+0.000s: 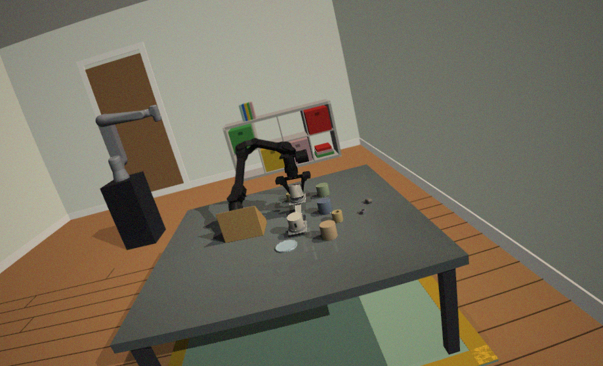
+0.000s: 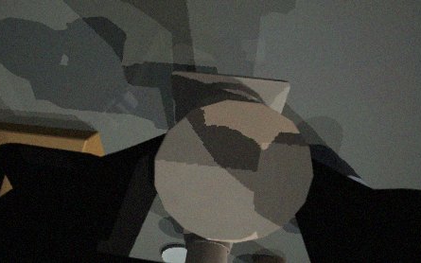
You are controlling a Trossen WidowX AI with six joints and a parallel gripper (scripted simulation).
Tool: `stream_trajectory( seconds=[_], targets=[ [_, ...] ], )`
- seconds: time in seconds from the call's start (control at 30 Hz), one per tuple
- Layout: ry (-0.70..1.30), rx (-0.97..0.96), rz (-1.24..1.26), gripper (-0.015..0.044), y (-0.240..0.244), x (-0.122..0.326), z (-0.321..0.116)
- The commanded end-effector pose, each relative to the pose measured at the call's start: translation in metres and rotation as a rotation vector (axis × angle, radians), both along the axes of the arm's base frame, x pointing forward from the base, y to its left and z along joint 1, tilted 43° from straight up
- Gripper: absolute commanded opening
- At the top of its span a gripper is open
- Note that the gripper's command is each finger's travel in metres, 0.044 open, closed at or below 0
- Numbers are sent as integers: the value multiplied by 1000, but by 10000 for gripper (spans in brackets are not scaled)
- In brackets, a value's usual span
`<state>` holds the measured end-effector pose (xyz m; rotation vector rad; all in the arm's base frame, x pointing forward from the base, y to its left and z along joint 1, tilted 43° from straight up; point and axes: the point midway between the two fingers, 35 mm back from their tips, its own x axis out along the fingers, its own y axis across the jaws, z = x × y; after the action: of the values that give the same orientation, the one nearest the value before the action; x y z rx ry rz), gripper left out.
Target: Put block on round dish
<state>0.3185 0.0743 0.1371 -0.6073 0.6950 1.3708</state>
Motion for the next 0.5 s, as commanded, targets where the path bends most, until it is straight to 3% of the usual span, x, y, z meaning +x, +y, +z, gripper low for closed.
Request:
stream_trajectory(
  seconds=[0.0, 0.47],
  targets=[
    [-24, 7, 0, 0, -4, 3, 9],
    [-24, 8, 0, 0, -16, 1, 23]
  ],
)
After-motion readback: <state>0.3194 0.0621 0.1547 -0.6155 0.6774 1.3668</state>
